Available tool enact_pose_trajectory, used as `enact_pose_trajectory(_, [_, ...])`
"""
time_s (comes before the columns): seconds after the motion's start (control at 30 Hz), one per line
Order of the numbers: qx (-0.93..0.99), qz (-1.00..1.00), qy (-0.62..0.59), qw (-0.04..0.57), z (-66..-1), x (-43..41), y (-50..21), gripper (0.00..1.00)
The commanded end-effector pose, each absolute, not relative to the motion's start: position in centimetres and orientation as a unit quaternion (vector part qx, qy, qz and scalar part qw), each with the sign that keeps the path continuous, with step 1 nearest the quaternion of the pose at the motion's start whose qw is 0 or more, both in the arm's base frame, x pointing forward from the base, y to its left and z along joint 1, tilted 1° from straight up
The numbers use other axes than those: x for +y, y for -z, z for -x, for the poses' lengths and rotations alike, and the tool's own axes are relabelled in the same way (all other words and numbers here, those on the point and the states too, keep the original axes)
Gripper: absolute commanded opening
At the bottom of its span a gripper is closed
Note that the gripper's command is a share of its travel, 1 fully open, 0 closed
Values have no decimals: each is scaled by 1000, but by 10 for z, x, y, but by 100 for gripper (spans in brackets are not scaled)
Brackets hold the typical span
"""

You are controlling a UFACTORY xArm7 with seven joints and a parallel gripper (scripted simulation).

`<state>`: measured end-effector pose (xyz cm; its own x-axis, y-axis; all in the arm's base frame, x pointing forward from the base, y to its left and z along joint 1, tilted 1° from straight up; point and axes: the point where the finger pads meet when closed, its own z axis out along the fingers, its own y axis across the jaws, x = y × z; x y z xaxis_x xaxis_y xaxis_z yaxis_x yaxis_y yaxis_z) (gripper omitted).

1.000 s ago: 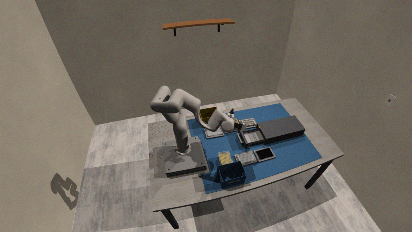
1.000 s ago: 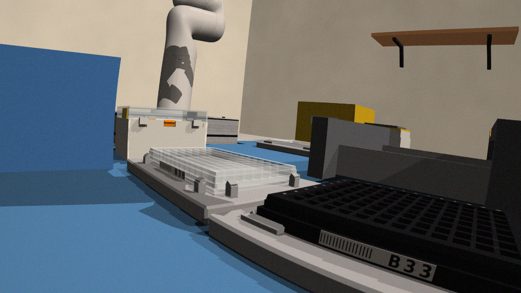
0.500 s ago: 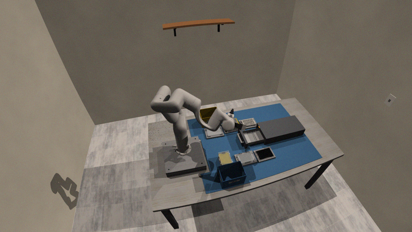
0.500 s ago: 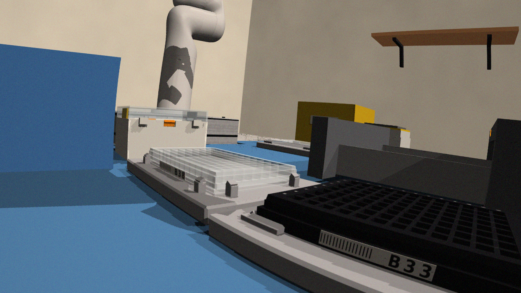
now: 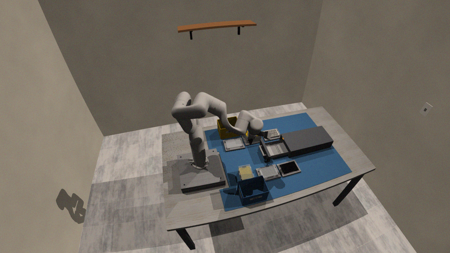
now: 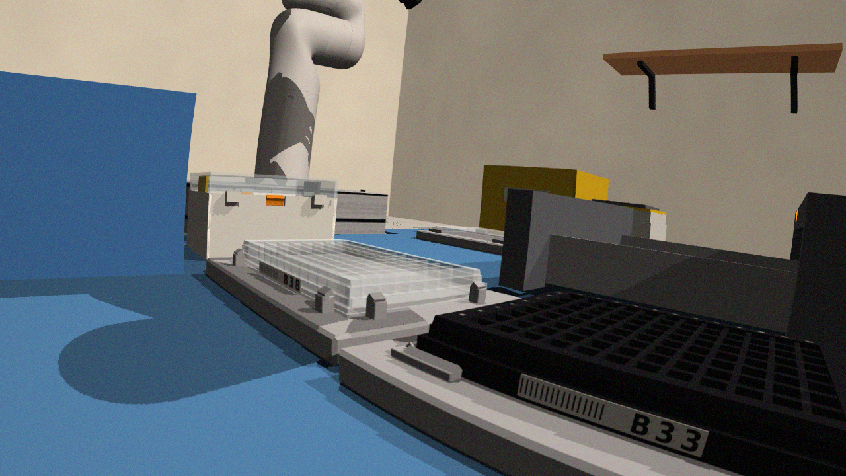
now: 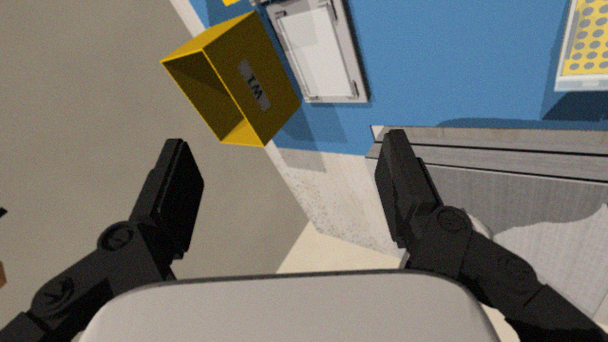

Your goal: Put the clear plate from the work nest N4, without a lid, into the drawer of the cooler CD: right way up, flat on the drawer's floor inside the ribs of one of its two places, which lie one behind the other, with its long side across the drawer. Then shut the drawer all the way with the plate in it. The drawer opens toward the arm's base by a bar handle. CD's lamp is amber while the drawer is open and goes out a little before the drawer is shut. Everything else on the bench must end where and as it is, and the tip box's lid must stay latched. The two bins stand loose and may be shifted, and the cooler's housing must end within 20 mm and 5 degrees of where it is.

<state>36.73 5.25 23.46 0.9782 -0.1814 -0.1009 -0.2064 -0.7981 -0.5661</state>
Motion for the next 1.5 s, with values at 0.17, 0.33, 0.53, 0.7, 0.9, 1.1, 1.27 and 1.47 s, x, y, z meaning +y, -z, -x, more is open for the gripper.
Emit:
enact_pose_trajectory(0.17, [34, 984, -26, 170, -381, 57, -215, 100])
enact_pose_trajectory(0.33, [-8, 994, -19, 111, -392, 64, -209, 100])
enact_pose_trajectory(0.53, [-49, 997, -9, 61, -405, 73, -205, 100])
enact_pose_trajectory(0.7, [-100, 995, 8, 6, -418, 86, -203, 100])
enact_pose_trajectory(0.9, [-103, 995, 9, 3, -418, 86, -203, 100])
enact_pose_trajectory(1.1, [-103, 995, 9, 3, -418, 86, -203, 100])
enact_pose_trajectory(1.27, [-103, 995, 9, 3, -418, 86, -203, 100])
enact_pose_trajectory(1.47, [-99, 995, 9, 3, -428, 66, -192, 100])
